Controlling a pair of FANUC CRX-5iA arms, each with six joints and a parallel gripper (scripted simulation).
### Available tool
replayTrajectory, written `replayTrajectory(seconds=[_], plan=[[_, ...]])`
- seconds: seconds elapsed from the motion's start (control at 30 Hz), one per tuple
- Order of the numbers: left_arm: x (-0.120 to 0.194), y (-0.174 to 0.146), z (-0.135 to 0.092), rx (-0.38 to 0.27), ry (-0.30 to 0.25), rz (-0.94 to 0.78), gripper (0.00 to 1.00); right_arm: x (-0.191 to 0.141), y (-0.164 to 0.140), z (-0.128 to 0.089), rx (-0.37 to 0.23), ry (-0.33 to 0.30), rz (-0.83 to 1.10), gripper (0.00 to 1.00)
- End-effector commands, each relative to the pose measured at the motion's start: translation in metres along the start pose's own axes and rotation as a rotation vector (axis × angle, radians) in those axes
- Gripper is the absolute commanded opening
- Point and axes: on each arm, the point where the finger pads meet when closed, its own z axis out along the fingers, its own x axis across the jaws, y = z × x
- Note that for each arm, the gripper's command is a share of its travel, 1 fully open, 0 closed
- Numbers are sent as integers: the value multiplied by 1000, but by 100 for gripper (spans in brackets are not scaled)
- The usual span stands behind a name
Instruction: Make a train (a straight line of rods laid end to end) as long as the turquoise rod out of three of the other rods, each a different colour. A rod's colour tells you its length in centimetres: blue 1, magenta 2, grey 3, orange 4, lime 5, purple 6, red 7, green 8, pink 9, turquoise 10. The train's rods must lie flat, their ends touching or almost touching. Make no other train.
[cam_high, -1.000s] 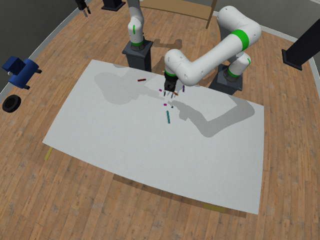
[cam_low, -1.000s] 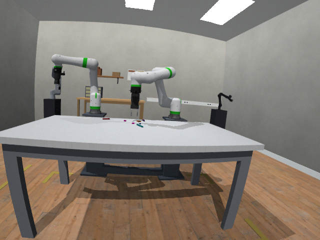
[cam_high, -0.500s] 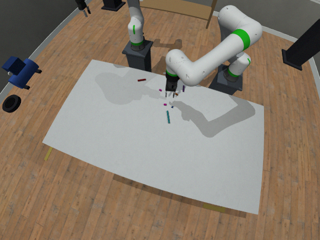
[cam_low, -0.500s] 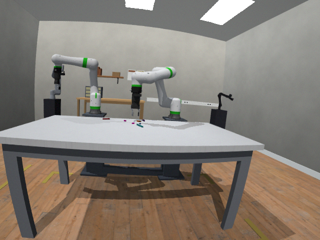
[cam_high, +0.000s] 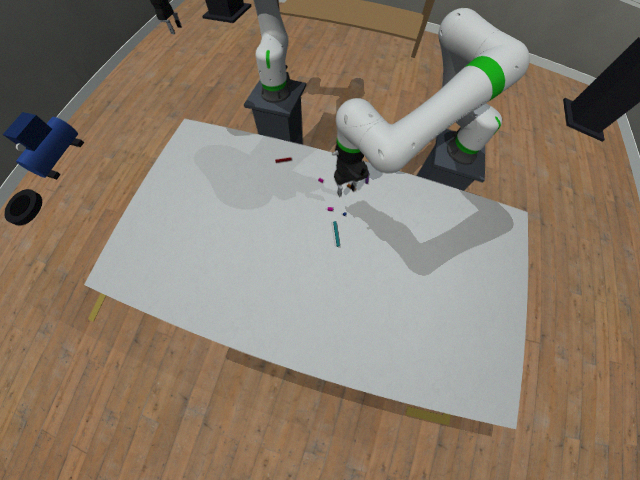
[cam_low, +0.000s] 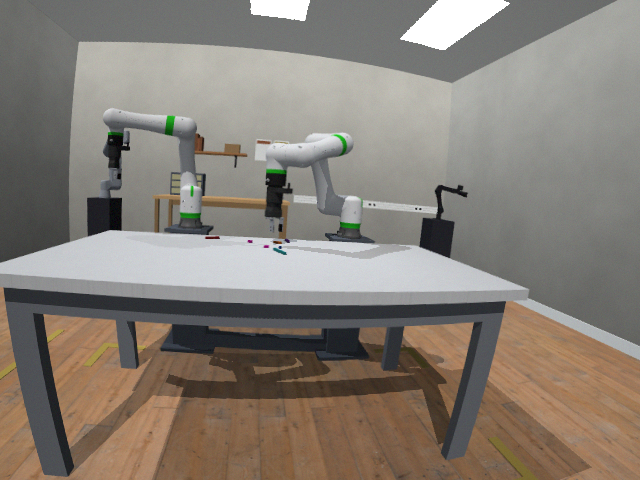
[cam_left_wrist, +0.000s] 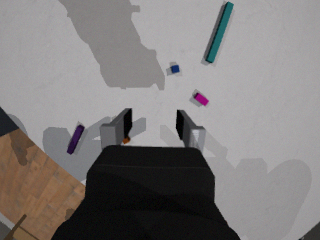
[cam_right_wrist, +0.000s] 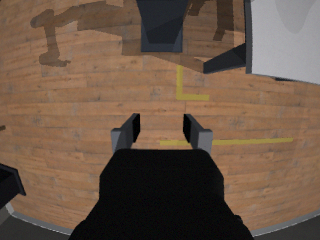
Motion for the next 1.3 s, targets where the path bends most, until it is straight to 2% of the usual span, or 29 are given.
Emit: replayTrajectory(seconds=[0.0, 0.3, 0.37, 0.4, 0.87, 0.93, 0.97, 1.27], plan=[[-7, -2, -2, 6, 3, -168, 100, 0, 0, -1, -2, 0, 0, 100], [-22, -3, -2, 6, 4, -474, 100, 0, 0, -1, -2, 0, 0, 100], [-22, -3, -2, 6, 4, -474, 100, 0, 0, -1, -2, 0, 0, 100], [-26, -2, -2, 6, 4, -573, 100, 0, 0, -1, -2, 0, 0, 100], [-45, 1, -2, 5, 5, -1035, 100, 0, 0, -1, -2, 0, 0, 100], [-45, 1, -2, 5, 5, -1035, 100, 0, 0, -1, -2, 0, 0, 100], [-49, 2, -2, 4, 6, -1134, 100, 0, 0, -1, -2, 0, 0, 100], [-58, 6, -2, 4, 6, -1426, 100, 0, 0, -1, -2, 0, 0, 100]])
